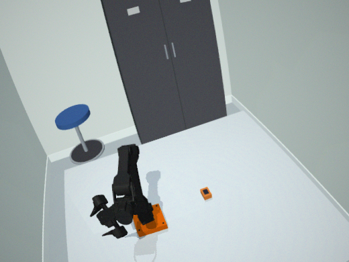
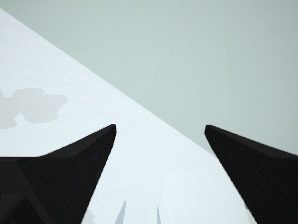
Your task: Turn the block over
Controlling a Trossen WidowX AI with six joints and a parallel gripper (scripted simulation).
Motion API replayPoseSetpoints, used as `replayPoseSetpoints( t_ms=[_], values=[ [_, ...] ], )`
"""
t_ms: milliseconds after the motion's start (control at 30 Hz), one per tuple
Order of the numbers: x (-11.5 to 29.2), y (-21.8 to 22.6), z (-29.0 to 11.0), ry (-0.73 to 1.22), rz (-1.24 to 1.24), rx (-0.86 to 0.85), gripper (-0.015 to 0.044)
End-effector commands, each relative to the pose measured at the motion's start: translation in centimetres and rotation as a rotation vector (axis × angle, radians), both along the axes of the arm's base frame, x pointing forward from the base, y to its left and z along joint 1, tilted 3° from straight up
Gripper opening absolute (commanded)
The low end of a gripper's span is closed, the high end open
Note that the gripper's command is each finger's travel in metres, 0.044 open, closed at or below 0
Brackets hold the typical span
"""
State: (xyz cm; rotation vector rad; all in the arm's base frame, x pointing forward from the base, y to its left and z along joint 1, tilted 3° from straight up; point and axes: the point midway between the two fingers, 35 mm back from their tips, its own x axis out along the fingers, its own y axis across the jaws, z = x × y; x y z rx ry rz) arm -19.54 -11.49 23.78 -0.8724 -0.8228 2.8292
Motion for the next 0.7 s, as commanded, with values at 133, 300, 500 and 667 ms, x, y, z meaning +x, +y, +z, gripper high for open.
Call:
replayPoseSetpoints(
  t_ms=[133, 300, 500, 667],
  values=[
    [6.0, -9.0, -2.1, -0.169, 0.428, 0.049, 0.0440],
    [12.6, -13.1, -4.1, -0.308, 0.679, 0.050, 0.0440],
    [22.0, -15.5, -5.9, -0.431, 1.023, 0.176, 0.0440],
    [29.9, -14.8, -7.3, -0.488, 1.310, 0.308, 0.0440]
  ],
)
